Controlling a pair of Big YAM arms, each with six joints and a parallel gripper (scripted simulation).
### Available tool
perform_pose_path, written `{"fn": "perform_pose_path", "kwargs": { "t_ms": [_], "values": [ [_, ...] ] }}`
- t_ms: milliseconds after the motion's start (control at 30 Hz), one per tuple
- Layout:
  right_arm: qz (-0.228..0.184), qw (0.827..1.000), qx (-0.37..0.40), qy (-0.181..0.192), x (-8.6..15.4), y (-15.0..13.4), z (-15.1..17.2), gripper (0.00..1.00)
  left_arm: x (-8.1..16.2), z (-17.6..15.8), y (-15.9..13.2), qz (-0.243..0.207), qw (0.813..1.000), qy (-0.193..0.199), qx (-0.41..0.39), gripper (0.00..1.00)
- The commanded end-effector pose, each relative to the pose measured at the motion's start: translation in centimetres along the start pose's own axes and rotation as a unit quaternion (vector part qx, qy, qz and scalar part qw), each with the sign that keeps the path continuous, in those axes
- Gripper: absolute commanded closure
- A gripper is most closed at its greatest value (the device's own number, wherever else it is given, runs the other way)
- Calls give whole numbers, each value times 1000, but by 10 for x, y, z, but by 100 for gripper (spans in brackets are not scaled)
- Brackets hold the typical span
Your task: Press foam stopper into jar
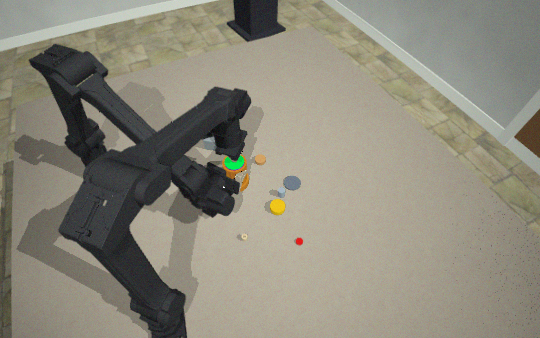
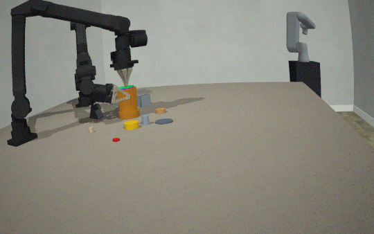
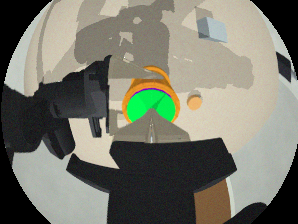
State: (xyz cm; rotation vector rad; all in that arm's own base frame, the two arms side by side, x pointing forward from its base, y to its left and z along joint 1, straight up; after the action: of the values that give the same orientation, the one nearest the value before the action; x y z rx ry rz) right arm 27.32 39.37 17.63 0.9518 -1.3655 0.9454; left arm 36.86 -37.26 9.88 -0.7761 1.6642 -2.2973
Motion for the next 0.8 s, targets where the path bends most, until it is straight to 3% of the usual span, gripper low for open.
{"fn": "perform_pose_path", "kwargs": {
  "t_ms": [0,767],
  "values": [
    [-7,1000,1,18,-25,-4,-1,100,8,17,-8,-1,1000,10,-10,36],
    [-8,1000,1,23,-37,-4,0,100,8,17,-8,-1,1000,10,-10,36]
  ]
}}
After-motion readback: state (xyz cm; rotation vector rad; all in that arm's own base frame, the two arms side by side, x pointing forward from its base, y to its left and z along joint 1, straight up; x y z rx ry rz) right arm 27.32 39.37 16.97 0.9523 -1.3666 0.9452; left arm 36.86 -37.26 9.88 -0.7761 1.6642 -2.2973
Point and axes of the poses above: on each arm, the point where the finger pads meet when closed, its own x axis back along the fingers, its own z axis across the jaws, y = z × x, the point moved 5 cm from there along x, back along the fingers, and after that the axes turned 13 degrees about x, right-handed, at the moved point
